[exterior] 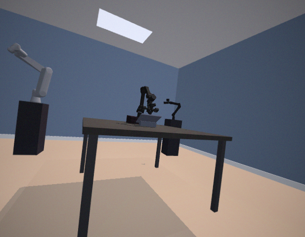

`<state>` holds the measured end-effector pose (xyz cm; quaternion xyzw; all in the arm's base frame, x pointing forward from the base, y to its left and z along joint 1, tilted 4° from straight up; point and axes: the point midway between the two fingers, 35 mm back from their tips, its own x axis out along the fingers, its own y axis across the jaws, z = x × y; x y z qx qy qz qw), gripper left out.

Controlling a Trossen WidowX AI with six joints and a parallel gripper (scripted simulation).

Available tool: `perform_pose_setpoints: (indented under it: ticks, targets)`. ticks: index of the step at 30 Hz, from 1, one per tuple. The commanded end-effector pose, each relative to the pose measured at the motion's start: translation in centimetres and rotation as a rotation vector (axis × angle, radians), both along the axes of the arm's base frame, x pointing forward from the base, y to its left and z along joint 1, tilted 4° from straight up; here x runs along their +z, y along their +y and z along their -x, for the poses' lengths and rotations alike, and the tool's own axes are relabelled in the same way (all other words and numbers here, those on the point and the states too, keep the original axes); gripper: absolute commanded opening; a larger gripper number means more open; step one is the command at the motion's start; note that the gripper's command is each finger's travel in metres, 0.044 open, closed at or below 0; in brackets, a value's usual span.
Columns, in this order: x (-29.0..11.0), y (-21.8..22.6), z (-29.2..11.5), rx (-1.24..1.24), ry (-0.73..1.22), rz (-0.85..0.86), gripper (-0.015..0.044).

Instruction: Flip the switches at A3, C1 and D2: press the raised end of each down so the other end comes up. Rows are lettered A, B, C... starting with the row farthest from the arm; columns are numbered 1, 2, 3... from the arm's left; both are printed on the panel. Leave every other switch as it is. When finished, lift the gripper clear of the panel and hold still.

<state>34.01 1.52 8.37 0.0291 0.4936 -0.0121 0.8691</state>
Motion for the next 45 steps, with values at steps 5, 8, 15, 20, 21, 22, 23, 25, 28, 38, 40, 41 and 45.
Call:
perform_pose_setpoints:
  ticks: [5, 8, 15, 20, 21, 22, 23, 25, 28, 38, 40, 41, 45]
  targets:
    - [-0.1, 0.0, -0.1, 0.006, -0.003, 0.001, 0.0]
    - [-0.1, 0.0, -0.1, 0.006, -0.003, 0.001, 0.0]
    - [5.3, -0.1, 2.8, 0.007, 0.024, 0.0, 0.0]
    - [5.5, 0.1, 3.1, 0.007, 0.026, -0.001, 0.0]
    - [5.3, 0.6, 3.5, 0.007, 0.027, -0.001, 0.0]
    - [4.9, 1.5, 4.1, 0.007, 0.03, -0.002, 0.0]
    - [4.4, 2.4, 4.9, 0.007, 0.033, -0.003, 0.0]
    - [3.5, 4.2, 6.7, 0.007, 0.035, -0.004, 0.0]
    - [2.1, 6.1, 9.2, 0.007, 0.032, -0.006, 0.0]
    - [-1.3, 6.6, 8.1, 0.006, 0.004, -0.005, 0.0]
    - [-1.3, 6.6, 8.1, 0.006, 0.004, -0.005, 0.0]
    - [-1.3, 6.6, 8.1, 0.006, 0.004, -0.005, 0.0]
    - [-2.1, 6.6, 7.7, 0.006, 0.003, -0.005, 0.0]
